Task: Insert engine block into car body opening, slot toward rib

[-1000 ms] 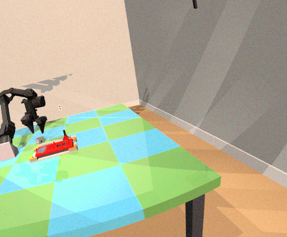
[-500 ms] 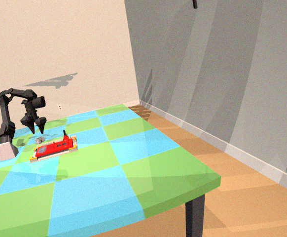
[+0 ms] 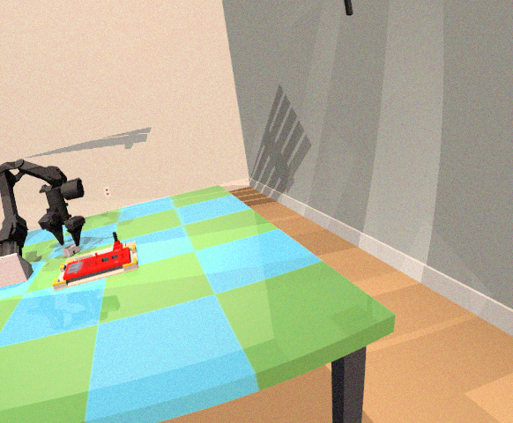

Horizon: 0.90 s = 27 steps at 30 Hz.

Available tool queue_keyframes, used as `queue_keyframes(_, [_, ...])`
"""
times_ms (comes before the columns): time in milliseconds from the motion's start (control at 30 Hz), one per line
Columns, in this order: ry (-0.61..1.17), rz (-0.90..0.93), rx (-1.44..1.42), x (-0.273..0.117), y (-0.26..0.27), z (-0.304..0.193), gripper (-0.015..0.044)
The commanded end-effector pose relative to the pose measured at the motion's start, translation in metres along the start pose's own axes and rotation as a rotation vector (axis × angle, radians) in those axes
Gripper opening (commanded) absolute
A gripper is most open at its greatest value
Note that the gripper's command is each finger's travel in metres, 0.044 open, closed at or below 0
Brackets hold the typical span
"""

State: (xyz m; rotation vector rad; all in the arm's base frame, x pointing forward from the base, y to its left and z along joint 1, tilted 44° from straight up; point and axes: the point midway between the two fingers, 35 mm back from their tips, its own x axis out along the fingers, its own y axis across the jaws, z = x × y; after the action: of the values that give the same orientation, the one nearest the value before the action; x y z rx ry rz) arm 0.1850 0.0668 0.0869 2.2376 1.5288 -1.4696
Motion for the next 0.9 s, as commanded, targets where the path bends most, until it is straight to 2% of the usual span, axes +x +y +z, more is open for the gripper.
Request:
queue_keyframes(0, [0.003,-0.003,0.006,0.0078,-0.0008,0.0004,0.044])
queue_keyframes(167, [0.004,-0.004,0.006,0.0132,-0.0012,0.0004,0.044])
queue_keyframes(567, [0.004,-0.004,0.006,0.0132,-0.0012,0.0004,0.0125])
queue_keyframes(800, [0.004,-0.004,0.006,0.0132,-0.0012,0.0004,0.0078])
queue_keyframes(867, [0.004,-0.003,0.006,0.0127,-0.0011,0.0003,0.0026])
